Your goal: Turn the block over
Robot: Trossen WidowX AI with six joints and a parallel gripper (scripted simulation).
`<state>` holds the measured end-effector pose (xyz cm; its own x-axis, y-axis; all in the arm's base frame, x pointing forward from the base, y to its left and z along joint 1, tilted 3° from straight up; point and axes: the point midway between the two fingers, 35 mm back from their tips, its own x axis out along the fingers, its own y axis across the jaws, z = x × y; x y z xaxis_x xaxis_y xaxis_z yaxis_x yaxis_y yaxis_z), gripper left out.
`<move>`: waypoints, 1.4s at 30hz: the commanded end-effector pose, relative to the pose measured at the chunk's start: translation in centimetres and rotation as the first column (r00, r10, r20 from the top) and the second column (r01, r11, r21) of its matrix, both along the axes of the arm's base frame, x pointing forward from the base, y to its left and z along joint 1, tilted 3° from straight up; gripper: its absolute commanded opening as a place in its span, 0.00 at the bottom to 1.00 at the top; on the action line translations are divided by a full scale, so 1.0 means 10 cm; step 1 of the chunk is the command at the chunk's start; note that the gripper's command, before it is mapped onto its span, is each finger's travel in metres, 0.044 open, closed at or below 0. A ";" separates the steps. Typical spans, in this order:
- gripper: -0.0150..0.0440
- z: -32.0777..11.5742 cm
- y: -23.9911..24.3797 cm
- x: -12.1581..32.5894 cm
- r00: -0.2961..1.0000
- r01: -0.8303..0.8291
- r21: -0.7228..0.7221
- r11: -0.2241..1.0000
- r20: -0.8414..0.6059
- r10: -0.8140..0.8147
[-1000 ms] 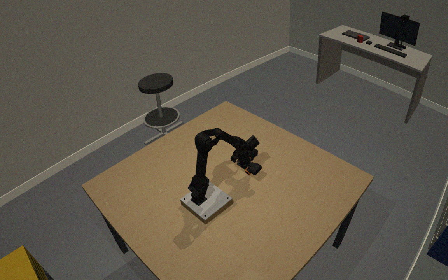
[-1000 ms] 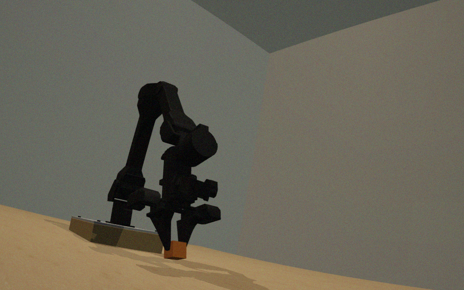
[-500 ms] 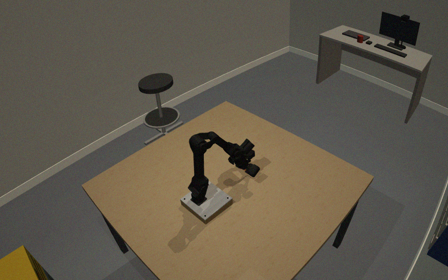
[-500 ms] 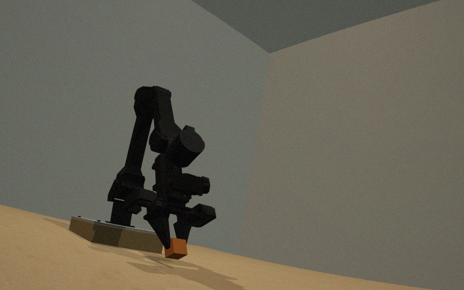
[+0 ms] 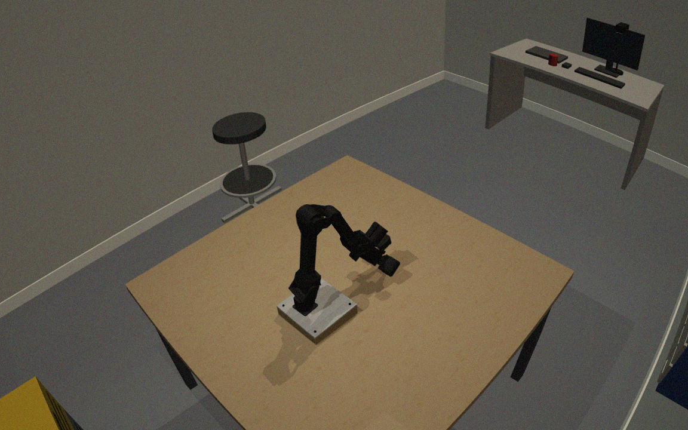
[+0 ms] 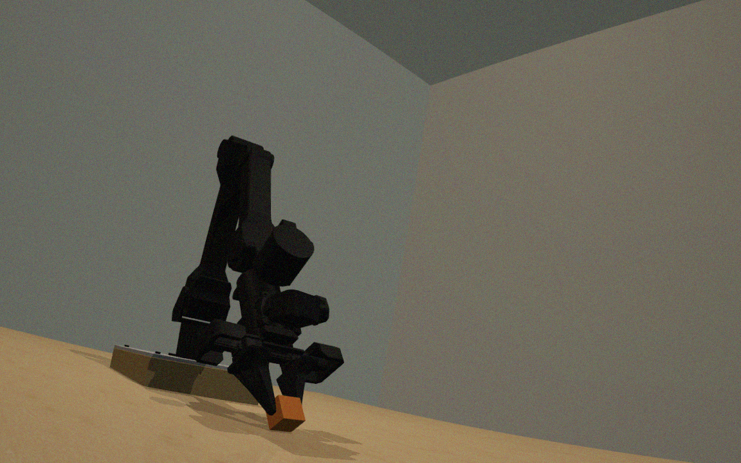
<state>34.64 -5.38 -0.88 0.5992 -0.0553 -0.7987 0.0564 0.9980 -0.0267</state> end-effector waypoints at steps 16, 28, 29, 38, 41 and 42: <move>0.25 -0.12 0.00 -0.06 0.962 -0.011 -0.019 1.000 0.274 0.016; 0.25 -0.06 0.02 -0.14 0.928 -0.014 -0.028 1.000 0.373 0.024; 0.25 -0.05 0.02 -0.14 0.924 -0.014 -0.029 0.999 0.381 0.024; 0.25 -0.04 0.02 -0.14 0.923 -0.014 -0.029 0.999 0.383 0.024; 0.25 -0.04 0.02 -0.14 0.923 -0.014 -0.029 0.999 0.383 0.024; 0.25 -0.04 0.02 -0.14 0.923 -0.014 -0.029 0.999 0.383 0.024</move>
<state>33.19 -5.22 -1.37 0.8587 -0.0603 -0.5090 0.0496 0.9982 -0.0346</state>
